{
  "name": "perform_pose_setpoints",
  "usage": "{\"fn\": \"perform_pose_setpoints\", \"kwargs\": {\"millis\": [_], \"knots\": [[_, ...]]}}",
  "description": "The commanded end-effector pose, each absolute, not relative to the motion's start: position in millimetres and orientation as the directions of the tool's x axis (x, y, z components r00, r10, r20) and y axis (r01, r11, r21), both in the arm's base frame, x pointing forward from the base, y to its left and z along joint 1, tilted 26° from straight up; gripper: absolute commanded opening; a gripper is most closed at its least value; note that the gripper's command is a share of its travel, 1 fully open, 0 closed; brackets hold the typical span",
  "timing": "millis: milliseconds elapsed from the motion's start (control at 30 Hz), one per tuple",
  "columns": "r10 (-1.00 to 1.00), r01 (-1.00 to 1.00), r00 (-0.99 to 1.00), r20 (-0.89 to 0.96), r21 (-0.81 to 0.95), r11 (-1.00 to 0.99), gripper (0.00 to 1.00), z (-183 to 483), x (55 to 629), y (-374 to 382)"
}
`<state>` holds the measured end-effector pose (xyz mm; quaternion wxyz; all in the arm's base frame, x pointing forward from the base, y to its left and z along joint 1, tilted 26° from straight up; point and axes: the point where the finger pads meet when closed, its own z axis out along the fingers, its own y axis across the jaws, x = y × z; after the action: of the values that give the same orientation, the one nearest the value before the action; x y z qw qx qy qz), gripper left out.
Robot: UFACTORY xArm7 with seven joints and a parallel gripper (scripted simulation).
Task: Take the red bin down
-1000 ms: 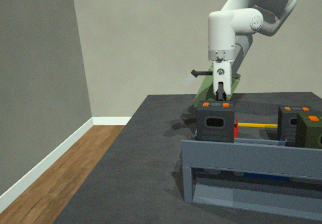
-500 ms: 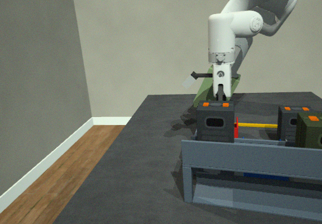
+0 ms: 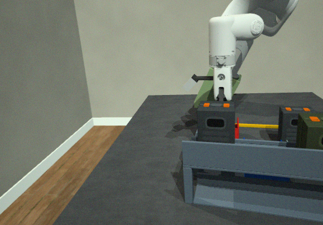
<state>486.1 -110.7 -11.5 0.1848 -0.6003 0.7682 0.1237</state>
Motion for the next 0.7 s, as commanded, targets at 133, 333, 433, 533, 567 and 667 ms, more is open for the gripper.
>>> {"fn": "perform_pose_setpoints", "kwargs": {"millis": [133,333,433,533,567,667], "knots": [[-0.877,-0.968,-0.211,-0.431,-0.035,0.250,0.33,-19,488,-109],[-0.877,-0.968,-0.211,-0.431,-0.035,0.250,0.33,-19,488,-109],[-0.877,-0.968,-0.211,-0.431,-0.035,0.250,0.33,-19,488,-109],[-0.877,-0.967,-0.211,-0.431,-0.035,0.250,0.33,-24,489,-106],[-0.877,-0.968,-0.211,-0.431,-0.035,0.250,0.33,-26,489,-105],[-0.877,-0.968,-0.211,-0.431,-0.035,0.250,0.33,-27,489,-105]]}}
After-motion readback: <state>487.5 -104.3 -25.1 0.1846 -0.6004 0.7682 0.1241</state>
